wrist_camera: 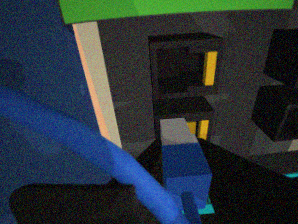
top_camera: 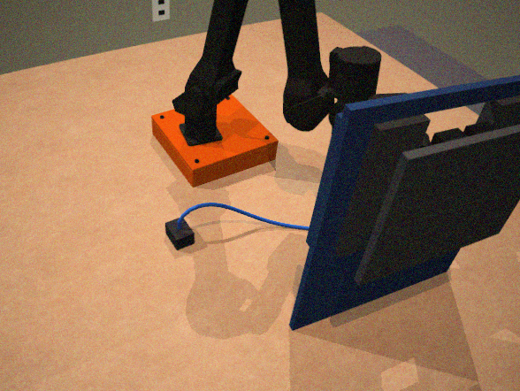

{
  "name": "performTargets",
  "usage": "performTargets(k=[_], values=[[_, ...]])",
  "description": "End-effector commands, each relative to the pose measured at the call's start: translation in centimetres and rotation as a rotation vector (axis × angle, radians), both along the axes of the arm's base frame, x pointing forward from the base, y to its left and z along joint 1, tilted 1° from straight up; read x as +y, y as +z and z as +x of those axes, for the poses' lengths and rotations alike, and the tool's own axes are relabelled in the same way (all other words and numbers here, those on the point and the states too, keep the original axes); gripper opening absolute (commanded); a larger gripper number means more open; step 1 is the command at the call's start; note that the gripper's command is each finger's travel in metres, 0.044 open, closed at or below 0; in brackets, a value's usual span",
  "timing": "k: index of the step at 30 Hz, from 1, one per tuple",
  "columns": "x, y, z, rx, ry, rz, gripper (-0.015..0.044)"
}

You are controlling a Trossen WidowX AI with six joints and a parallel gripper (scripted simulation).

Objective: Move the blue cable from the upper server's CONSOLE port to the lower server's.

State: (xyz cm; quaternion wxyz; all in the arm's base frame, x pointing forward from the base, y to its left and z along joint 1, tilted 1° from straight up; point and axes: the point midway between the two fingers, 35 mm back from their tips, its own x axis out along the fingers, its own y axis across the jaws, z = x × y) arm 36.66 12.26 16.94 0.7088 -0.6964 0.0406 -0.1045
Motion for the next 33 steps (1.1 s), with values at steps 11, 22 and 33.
performTargets(k=[11, 22, 33], values=[[0.12, -0.07, 0.38, 0.001, 0.005, -0.003, 0.0], [0.12, -0.05, 0.61, 0.0, 0.005, -0.002, 0.0], [0.02, 0.02, 0.44, -0.001, 0.0, 0.0, 0.0105]])
